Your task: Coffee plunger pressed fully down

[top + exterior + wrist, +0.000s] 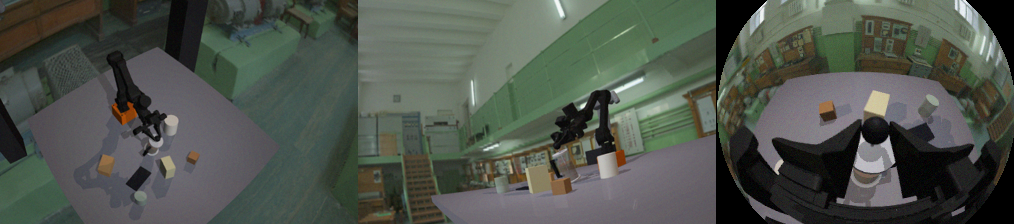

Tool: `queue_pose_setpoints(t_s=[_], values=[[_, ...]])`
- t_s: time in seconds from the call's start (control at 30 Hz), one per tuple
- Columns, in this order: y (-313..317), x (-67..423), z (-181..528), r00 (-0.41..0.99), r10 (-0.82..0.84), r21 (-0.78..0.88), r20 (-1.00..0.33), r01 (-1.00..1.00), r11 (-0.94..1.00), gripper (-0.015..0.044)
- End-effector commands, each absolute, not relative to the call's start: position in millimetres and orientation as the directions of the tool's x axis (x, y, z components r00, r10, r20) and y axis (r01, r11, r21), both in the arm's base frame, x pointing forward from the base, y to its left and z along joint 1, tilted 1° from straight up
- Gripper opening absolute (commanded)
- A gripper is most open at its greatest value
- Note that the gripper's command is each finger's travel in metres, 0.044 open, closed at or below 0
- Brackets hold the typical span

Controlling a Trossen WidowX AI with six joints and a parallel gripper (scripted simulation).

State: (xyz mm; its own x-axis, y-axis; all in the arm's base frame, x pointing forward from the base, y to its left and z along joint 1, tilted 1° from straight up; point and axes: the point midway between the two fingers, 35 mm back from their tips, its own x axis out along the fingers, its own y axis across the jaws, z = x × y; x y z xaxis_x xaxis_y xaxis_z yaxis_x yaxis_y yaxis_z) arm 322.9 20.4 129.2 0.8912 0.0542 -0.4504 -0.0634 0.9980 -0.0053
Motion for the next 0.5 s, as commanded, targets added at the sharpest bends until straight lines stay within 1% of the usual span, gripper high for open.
queue_pose_setpoints(t_s=[0.0, 0.03, 0.3, 0.47], values=[[20.3, 322.9, 123.9, 0.883, 0.054, -0.012, -0.467, -0.068, 0.998, 0.0126], [20.4, 323.0, 129.2, 0.891, 0.054, -0.005, -0.450, -0.063, 0.998, 0.0126], [20.4, 323.0, 129.2, 0.891, 0.054, -0.005, -0.450, -0.063, 0.998, 0.0126], [20.4, 323.0, 129.2, 0.891, 0.054, -0.005, -0.450, -0.063, 0.998, 0.0257]])
